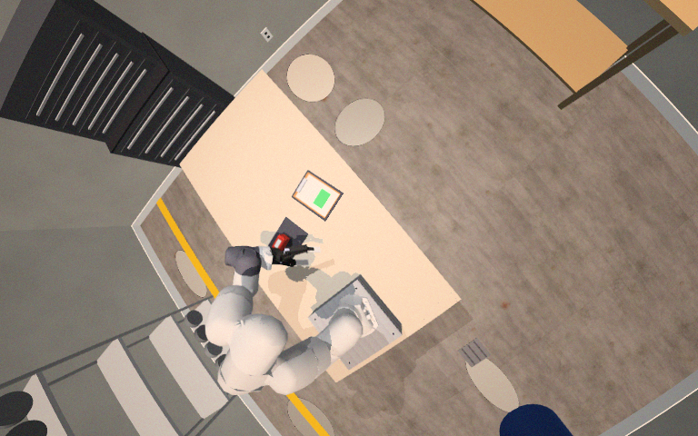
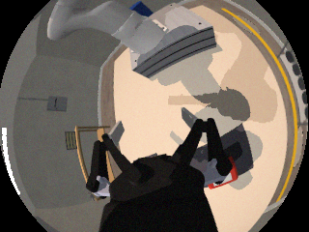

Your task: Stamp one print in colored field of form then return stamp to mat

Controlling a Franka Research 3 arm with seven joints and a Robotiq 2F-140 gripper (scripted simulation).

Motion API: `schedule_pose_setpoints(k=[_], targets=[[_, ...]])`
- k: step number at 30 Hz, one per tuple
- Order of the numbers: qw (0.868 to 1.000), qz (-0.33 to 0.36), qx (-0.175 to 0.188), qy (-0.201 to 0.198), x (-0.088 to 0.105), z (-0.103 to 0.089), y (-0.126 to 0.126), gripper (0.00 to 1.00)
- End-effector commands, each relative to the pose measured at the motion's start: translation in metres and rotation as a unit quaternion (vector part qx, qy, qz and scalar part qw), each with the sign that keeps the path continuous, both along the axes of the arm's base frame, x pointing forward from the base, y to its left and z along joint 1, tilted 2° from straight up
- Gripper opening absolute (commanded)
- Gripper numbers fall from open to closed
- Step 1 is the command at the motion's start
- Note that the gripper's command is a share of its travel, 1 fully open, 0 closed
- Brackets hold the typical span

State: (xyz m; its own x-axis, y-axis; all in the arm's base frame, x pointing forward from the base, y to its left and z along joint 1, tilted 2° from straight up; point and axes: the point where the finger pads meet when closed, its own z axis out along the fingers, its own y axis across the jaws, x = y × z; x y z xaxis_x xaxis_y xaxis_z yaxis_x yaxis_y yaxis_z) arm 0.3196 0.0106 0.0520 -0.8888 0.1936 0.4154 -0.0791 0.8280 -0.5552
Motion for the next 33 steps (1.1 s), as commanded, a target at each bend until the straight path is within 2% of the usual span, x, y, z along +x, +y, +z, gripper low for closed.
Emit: schedule_pose_setpoints(k=[1,21,25,29,31,32,33], targets=[[1.000,0.000,0.000,0.000,0.000,0.000,0.000,1.00],[1.000,0.003,0.003,0.002,0.001,0.001,0.000,1.00],[1.000,0.019,0.022,0.012,0.009,0.006,0.002,1.00],[0.996,0.059,0.065,0.034,0.028,0.019,0.005,1.00],[0.996,0.059,0.065,0.034,0.028,0.019,0.005,1.00],[0.993,0.074,0.080,0.041,0.034,0.023,0.006,1.00],[0.993,0.074,0.080,0.041,0.034,0.023,0.006,1.00]])
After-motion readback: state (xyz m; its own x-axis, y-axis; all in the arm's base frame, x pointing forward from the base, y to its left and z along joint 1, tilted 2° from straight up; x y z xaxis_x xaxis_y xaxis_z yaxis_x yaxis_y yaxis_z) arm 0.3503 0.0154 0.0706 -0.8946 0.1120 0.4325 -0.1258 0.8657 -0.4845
